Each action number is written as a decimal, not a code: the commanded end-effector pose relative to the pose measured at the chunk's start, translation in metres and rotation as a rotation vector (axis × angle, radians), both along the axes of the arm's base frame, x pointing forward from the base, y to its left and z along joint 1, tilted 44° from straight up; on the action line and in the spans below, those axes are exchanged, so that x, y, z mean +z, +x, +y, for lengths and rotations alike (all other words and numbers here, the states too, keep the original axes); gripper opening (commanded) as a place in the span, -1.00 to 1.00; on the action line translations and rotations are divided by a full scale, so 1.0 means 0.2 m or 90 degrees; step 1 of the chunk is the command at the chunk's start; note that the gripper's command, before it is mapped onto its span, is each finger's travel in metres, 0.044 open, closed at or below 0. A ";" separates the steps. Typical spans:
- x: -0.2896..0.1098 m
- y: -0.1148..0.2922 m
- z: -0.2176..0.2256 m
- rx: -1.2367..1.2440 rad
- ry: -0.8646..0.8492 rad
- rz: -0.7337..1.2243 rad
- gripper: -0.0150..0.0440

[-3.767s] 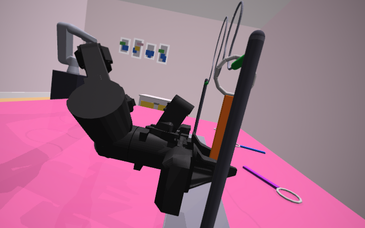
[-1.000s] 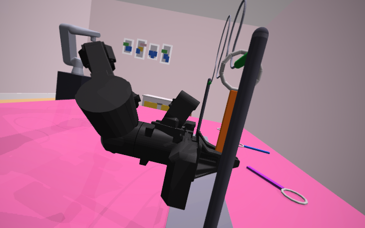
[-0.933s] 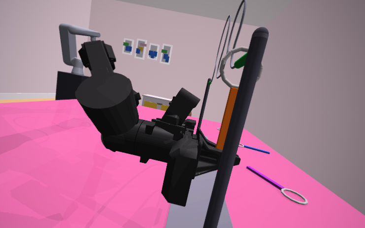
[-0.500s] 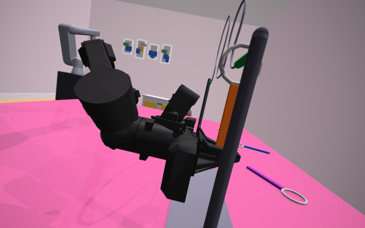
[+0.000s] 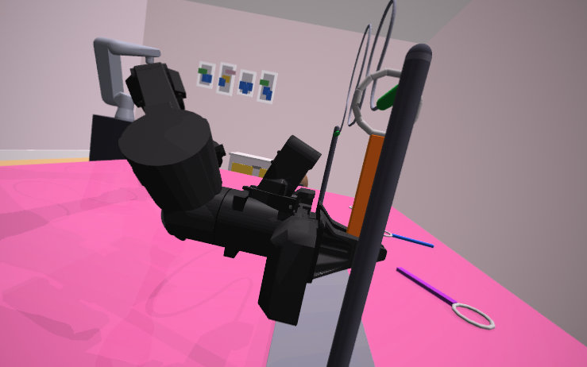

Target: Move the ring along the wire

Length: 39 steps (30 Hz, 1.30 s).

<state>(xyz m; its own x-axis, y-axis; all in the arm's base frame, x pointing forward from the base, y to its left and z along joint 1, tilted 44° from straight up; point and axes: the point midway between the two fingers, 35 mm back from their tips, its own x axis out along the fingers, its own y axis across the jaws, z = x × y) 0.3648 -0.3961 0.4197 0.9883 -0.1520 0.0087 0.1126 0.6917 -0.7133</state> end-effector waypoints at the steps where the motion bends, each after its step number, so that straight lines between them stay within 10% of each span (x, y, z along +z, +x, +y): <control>1: 0.01 0.00 0.01 -0.001 0.000 -0.001 -1.00; 39: -0.09 -0.29 0.27 -0.229 0.082 0.232 -1.00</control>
<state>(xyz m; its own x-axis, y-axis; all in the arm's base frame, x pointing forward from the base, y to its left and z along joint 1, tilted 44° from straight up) 0.3071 -0.3467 0.4043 0.8107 -0.4633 -0.3579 0.1175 0.7276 -0.6758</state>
